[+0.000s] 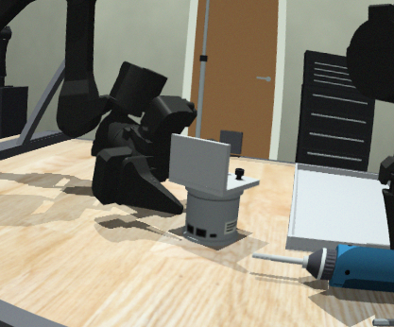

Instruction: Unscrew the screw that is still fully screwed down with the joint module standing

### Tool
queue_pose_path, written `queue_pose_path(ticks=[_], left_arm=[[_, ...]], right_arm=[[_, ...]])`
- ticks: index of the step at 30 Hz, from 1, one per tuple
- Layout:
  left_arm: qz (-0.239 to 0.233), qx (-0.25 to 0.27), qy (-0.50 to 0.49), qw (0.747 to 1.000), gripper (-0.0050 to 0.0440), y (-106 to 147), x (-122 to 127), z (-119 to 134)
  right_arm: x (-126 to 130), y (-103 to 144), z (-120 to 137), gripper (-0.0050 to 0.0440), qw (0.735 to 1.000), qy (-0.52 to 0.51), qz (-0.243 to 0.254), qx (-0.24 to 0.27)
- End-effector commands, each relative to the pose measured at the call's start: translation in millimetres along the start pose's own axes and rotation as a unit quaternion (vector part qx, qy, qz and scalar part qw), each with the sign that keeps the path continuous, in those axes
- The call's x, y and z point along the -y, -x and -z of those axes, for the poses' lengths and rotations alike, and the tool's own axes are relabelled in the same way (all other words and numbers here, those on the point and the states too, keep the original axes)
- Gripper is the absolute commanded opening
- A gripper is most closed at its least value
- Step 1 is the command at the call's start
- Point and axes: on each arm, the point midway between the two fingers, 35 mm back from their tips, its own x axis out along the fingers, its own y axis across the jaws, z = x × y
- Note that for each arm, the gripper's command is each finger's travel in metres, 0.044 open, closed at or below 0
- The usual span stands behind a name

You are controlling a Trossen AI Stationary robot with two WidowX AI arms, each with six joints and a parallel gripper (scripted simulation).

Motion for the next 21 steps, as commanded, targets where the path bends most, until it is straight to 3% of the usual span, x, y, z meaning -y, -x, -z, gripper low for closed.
queue_pose_path(ticks=[1,8,10,13,18,21], left_arm=[[-0.001,-0.003,0.002,1.000,0.0245,-0.6,0.5,1.0],[0.005,-0.007,0.001,1.000,0.0205,3.2,2.6,2.6],[0.005,-0.007,0.001,1.000,0.0185,3.2,2.6,2.6],[0.005,-0.007,0.001,1.000,0.0185,3.2,2.6,2.6],[0.005,-0.007,0.001,1.000,0.0152,3.2,2.6,2.6],[0.012,-0.014,0.002,1.000,0.0161,11.7,5.3,5.5]], right_arm=[[-2.8,-12.0,-6.3,0.0385,1.000,-0.004,-0.002,0.005],[-2.8,-17.3,-6.5,0.0385,1.000,-0.004,-0.002,0.006],[-2.9,-17.3,-6.4,0.0345,1.000,-0.005,-0.003,0.006],[-3.3,-17.0,-6.4,0.0345,1.000,-0.005,-0.003,0.006],[-3.4,-14.7,-11.6,0.0305,1.000,-0.009,-0.003,0.010],[-3.4,-14.7,-11.6,0.0285,1.000,-0.009,-0.003,0.010]])
